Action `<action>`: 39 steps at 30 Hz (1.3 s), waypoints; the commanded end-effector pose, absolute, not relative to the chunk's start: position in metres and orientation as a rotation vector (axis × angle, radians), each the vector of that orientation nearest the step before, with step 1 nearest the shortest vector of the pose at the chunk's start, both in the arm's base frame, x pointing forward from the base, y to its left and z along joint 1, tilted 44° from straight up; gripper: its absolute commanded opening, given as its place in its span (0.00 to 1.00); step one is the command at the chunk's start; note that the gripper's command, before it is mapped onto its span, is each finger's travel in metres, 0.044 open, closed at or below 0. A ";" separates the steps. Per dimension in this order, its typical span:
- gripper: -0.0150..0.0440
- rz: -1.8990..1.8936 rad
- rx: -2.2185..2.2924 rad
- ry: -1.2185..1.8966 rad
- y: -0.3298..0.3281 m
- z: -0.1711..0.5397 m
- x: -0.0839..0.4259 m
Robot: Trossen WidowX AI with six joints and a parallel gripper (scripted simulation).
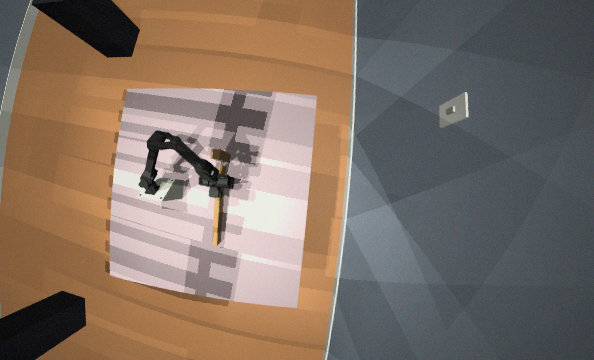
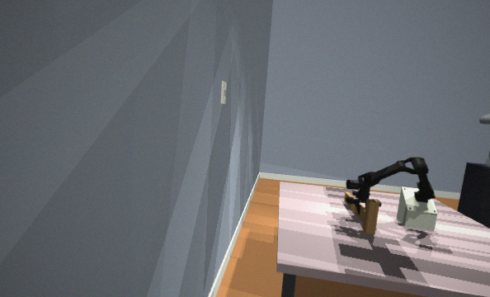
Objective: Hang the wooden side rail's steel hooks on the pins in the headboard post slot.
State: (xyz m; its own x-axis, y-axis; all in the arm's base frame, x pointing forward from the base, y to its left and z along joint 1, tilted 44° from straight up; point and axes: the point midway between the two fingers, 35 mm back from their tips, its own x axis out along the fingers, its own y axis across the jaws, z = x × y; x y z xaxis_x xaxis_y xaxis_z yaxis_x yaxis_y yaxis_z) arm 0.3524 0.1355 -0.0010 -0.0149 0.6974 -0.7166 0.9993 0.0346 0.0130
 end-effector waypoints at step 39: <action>0.25 -0.706 1.726 1.753 0.134 0.005 0.353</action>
State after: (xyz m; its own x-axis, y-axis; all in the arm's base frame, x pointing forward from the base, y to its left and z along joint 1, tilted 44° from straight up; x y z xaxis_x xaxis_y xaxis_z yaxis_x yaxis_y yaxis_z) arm 0.3518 0.1343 0.0015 -0.0119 0.6969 -0.7171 0.9994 0.0324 0.0149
